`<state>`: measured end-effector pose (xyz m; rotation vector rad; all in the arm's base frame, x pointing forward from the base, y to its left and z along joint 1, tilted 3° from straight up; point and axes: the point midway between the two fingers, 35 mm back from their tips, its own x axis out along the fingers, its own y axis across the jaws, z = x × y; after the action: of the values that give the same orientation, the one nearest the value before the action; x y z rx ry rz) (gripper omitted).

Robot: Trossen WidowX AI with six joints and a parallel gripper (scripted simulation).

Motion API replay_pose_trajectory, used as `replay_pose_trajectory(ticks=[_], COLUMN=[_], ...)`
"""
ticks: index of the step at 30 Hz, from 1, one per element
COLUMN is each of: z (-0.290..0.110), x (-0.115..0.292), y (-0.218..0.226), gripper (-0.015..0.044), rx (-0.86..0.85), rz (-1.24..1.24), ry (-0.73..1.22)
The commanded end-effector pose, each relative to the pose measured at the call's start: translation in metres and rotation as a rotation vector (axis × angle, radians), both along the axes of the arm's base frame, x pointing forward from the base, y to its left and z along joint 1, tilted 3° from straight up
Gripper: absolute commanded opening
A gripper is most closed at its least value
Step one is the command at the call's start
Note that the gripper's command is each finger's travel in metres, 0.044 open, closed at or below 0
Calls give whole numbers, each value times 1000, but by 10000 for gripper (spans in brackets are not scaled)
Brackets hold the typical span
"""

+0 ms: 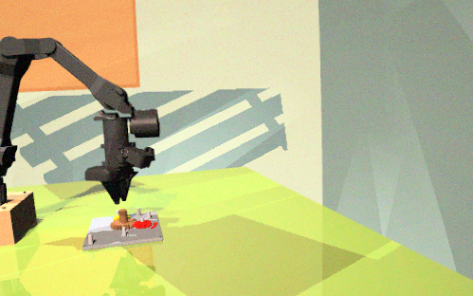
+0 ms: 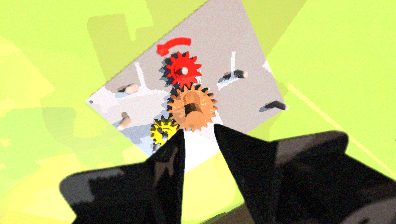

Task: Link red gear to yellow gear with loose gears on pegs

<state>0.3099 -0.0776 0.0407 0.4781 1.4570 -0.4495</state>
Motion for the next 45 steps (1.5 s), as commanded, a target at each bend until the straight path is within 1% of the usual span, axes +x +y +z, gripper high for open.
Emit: replay_pose_trajectory(ticks=[1,3,4,8,14,15,45], z=[21,21,16,61,64,64,64], x=[0,0,2,-6,-6,-6,-6], y=[0,0,-1,1,1,1,1], gripper=[140,140,166,271,429,440,440], rx=[-3,-3,-5,-5,-5,-5,-5], rz=[5,5,0,0,0,0,0], ry=[-15,-15,-18,-18,-18,-18,-18])
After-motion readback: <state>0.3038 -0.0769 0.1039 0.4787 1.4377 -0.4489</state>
